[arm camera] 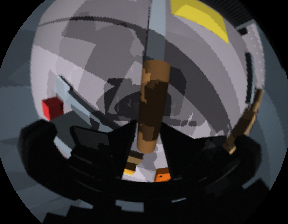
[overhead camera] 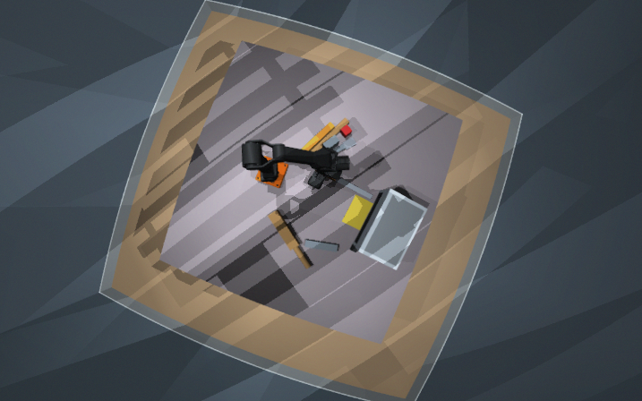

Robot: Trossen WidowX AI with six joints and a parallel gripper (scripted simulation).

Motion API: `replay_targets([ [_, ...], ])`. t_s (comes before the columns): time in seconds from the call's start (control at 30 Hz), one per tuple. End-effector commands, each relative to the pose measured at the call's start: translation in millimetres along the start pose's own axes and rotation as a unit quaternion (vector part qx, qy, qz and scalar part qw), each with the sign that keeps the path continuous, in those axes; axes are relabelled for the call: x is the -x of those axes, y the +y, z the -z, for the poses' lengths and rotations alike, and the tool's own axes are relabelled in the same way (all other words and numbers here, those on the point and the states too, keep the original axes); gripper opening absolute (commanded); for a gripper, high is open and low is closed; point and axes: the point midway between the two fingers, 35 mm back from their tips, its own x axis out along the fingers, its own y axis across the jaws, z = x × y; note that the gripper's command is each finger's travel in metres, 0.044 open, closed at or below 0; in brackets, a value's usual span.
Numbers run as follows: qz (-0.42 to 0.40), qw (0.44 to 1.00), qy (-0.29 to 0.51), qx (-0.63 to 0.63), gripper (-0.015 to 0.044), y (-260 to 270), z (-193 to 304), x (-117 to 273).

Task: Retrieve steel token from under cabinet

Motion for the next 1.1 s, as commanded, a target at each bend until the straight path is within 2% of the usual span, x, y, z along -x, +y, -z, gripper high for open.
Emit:
replay_targets([
  [0.0,0.000,1.000,0.000,0.000,0.0200,0.0,0.0,0.1],
  [0.1,0.000,1.000,-0.002,0.000,0.0270,0.0,0.1,-0.1],
  [0.6,0.000,1.000,-0.002,0.001,0.0270,-0.1,1.3,-5.1],
  [0.77,-0.001,1.000,-0.002,0.001,0.0139,0.4,0.4,-2.3],
  [1.03,-0.001,1.000,-0.002,0.001,0.0085,0.4,0.4,-2.3],
  [1.07,-0.001,1.000,-0.002,0.001,0.0059,0.4,0.4,-2.3],
])
